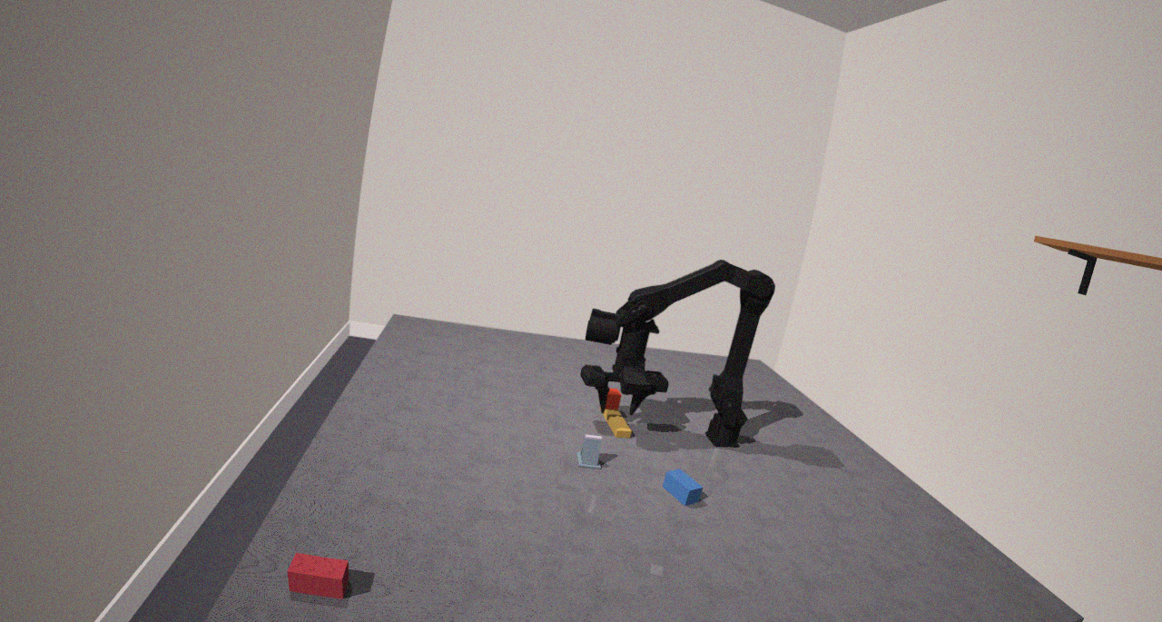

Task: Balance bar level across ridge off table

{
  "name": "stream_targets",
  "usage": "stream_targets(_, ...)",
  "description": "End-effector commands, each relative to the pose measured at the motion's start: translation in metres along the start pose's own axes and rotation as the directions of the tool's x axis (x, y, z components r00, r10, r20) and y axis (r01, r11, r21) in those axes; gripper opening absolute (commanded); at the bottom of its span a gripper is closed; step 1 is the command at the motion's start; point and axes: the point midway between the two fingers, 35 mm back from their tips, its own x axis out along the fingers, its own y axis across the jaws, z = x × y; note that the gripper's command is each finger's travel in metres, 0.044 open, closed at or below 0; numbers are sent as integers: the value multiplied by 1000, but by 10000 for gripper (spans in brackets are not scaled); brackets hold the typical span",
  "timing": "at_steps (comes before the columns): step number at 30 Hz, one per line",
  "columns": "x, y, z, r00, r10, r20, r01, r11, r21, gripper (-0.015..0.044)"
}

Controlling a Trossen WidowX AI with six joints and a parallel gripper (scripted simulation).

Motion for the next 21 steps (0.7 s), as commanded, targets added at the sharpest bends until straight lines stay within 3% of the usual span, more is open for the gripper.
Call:
stream_targets(1,10,2,1,1000,10,5,-10,1000,-6,315)
stream_targets(21,22,3,1,1000,10,5,-10,1000,-6,315)
